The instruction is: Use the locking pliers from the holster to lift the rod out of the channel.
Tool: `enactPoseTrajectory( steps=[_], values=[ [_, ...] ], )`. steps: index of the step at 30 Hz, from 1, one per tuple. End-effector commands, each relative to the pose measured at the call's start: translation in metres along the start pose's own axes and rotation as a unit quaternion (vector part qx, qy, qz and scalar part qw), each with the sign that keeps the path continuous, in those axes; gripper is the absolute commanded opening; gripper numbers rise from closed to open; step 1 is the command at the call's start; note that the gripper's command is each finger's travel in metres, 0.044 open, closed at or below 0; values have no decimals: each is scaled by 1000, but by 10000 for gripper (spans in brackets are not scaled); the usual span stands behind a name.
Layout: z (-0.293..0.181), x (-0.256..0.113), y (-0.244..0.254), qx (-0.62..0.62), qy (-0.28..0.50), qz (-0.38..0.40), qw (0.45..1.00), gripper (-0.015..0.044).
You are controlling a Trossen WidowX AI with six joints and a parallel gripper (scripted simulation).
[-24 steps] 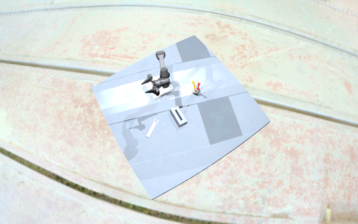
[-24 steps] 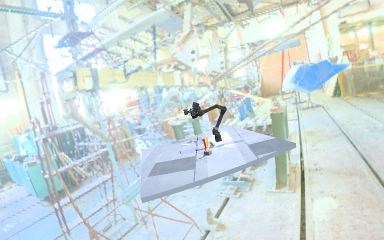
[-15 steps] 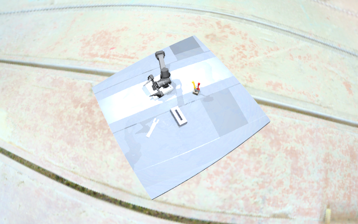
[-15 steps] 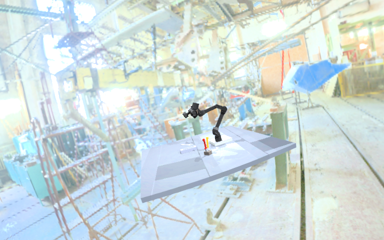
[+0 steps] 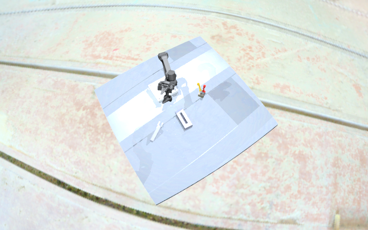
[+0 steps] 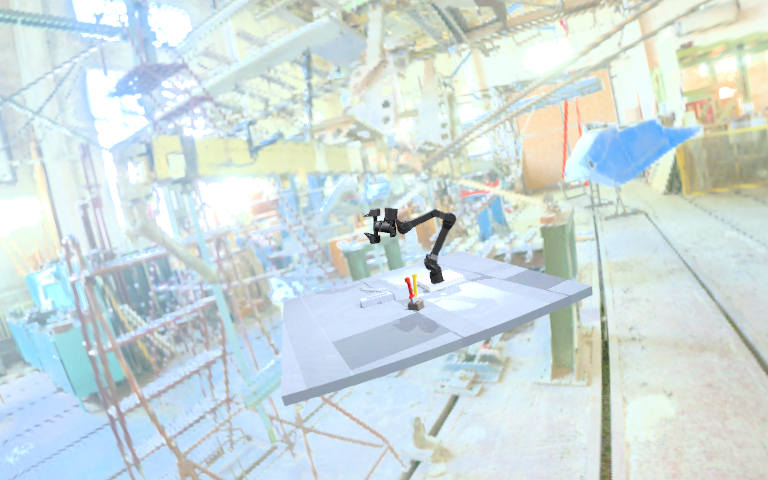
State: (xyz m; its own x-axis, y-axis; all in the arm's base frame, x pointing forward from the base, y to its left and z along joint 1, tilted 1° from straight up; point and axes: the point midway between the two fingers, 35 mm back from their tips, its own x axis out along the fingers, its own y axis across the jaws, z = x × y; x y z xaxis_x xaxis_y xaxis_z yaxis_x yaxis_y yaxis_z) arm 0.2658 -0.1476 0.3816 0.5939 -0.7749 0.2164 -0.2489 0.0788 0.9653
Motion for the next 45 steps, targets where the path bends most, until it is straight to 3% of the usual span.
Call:
enactPoseTrajectory(
  steps=[1, 16, 32, 36, 41, 45],
  values=[
    [-71, -37, -32, -388, 232, 40, 891, 440],
    [-122, -97, -57, -638, 381, 228, 629, 440],
    [-123, -98, -59, -638, 386, 225, 627, 440],
    [-133, -104, -98, -613, 474, 119, 620, 440],
    [-130, -134, -165, -562, 585, -122, 572, 440],
    [-107, -168, -196, -515, 597, -335, 516, 440]
  ],
)
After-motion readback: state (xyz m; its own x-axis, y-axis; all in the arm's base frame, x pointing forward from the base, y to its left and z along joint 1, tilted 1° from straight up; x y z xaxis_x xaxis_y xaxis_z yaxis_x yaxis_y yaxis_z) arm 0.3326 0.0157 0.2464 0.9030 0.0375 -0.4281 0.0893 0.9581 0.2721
